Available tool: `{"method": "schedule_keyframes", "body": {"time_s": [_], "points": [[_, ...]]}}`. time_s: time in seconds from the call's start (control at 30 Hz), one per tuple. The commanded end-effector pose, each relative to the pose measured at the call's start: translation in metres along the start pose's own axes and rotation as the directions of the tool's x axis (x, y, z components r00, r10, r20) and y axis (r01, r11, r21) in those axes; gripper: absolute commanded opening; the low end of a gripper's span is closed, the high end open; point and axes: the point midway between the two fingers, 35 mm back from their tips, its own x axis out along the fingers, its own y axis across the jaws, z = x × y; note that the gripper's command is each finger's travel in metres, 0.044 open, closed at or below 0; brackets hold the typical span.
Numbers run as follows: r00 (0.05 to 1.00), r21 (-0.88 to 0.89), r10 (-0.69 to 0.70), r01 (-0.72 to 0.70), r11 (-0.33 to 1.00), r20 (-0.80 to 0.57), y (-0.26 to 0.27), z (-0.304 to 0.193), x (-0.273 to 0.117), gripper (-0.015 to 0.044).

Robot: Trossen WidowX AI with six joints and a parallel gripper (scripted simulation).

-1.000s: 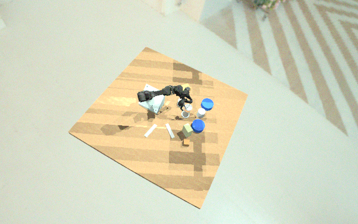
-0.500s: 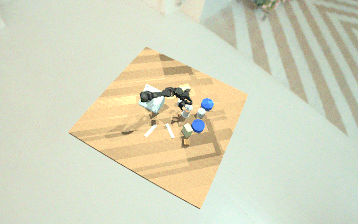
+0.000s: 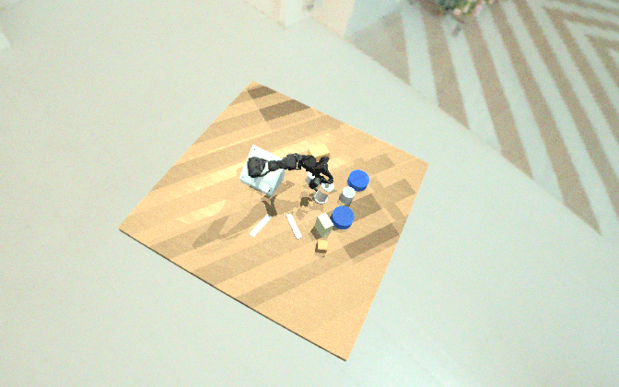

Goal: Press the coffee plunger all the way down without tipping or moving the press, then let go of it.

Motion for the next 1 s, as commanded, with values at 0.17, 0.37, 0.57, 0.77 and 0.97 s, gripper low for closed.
{"method": "schedule_keyframes", "body": {"time_s": [0.17, 0.37, 0.57, 0.77, 0.97], "points": [[0.999, -0.021, -0.005, 0.004, 1.0, -0.048, 0.0, -0.0169, 0.0085, 0.0119], [0.999, -0.021, -0.005, 0.004, 1.0, -0.048, 0.0005, -0.0162, 0.0087, 0.0119], [0.999, -0.021, -0.005, 0.004, 1.0, -0.048, 0.0009, -0.0154, 0.0092, 0.0119], [0.999, -0.021, -0.005, 0.004, 1.0, -0.048, 0.0012, -0.0144, 0.0094, 0.0119], [0.999, -0.021, -0.005, 0.004, 1.0, -0.048, 0.0017, -0.0137, 0.0099, 0.0119]]}}
